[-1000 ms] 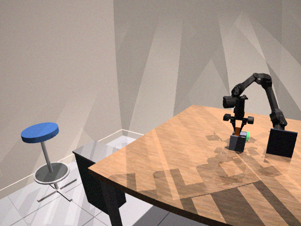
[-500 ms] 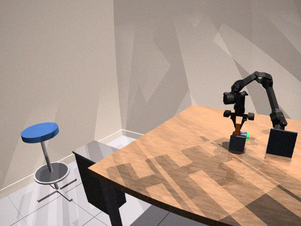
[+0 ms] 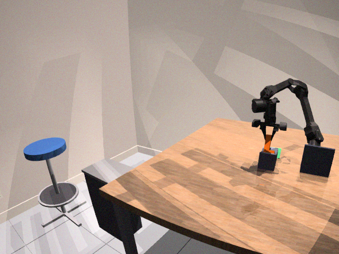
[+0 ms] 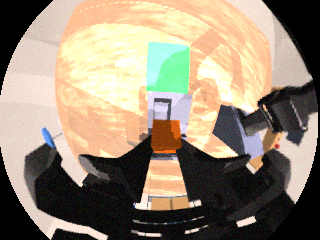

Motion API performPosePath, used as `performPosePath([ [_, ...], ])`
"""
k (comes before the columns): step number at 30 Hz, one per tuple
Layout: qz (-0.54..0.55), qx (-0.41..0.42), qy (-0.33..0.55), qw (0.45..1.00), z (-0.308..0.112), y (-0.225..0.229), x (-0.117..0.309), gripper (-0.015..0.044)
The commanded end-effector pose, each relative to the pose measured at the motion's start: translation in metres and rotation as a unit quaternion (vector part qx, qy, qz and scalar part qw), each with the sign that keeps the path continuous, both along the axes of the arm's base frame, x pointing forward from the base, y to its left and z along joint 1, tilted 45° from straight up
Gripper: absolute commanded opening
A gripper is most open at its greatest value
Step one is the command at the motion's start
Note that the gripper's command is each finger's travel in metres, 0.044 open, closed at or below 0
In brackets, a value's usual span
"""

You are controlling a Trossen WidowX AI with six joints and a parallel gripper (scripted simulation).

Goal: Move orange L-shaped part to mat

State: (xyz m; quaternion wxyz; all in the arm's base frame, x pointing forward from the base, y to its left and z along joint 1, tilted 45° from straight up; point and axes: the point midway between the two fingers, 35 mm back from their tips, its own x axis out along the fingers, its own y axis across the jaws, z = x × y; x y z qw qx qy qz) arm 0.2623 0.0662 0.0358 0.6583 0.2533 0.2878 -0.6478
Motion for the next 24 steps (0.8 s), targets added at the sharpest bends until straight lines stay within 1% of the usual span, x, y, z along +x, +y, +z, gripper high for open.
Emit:
performPosePath([
  [1,0.001,0.004,-0.003,1.0,0.006,0.008,0.001,0.0],
  [14,0.001,0.004,-0.003,1.0,0.02,0.023,0.001,0.0],
  [24,0.001,0.004,-0.003,1.0,0.023,0.024,0.001,0.0],
])
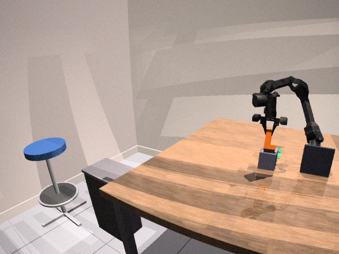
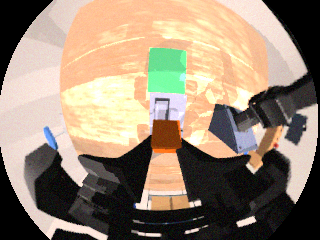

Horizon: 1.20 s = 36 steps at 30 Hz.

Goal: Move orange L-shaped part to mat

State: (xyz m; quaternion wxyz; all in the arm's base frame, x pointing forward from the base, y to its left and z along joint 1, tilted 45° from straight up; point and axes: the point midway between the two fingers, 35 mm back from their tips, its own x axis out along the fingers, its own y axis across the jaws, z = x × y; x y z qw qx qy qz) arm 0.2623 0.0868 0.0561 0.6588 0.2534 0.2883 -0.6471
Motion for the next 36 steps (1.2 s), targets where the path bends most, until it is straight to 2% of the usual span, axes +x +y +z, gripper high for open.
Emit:
performPosePath([
  [1,0.0,0.004,-0.003,1.0,0.004,0.002,0.001,0.0],
  [36,0.0,0.0,-0.002,1.0,0.107,-0.11,-0.005,0.0],
])
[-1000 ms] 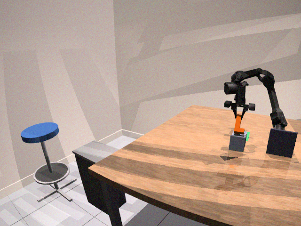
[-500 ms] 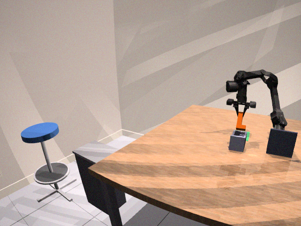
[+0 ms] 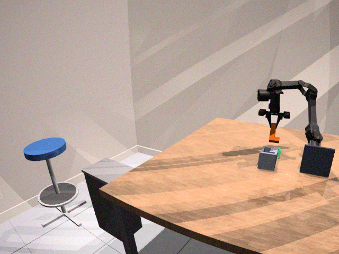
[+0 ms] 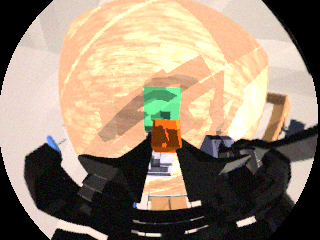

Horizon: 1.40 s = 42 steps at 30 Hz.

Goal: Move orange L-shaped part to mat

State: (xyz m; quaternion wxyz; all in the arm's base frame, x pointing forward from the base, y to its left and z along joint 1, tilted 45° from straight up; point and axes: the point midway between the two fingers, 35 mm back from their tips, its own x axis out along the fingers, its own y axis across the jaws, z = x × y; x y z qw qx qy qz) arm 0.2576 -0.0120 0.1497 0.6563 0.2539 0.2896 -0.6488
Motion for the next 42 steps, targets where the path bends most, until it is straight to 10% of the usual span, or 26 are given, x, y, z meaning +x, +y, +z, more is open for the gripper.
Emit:
performPosePath([
  [1,0.002,-0.001,-0.004,1.0,0.017,-0.014,0.0,0.0],
  [42,0.002,-0.002,-0.005,1.0,-0.013,-0.056,0.0,0.0],
])
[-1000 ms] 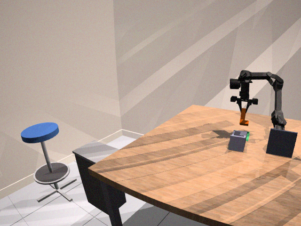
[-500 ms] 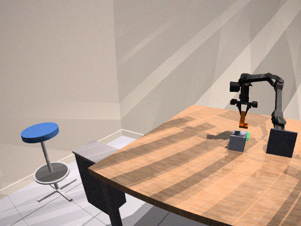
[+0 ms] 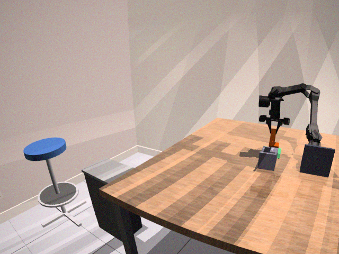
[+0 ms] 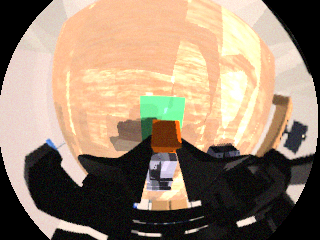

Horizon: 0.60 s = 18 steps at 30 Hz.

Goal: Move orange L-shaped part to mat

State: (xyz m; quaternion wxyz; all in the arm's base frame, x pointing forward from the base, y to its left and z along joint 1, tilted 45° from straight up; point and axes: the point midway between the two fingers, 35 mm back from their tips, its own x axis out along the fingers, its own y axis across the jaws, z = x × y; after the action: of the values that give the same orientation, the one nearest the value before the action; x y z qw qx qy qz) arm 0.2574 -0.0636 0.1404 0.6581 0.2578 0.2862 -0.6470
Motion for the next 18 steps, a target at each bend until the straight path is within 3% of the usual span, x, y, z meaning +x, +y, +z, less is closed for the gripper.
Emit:
performPosePath([
  [1,0.002,-0.002,0.001,1.0,-0.005,-0.005,0.0,0.0],
  [18,0.002,-0.003,0.001,1.0,-0.023,-0.024,-0.001,0.0],
])
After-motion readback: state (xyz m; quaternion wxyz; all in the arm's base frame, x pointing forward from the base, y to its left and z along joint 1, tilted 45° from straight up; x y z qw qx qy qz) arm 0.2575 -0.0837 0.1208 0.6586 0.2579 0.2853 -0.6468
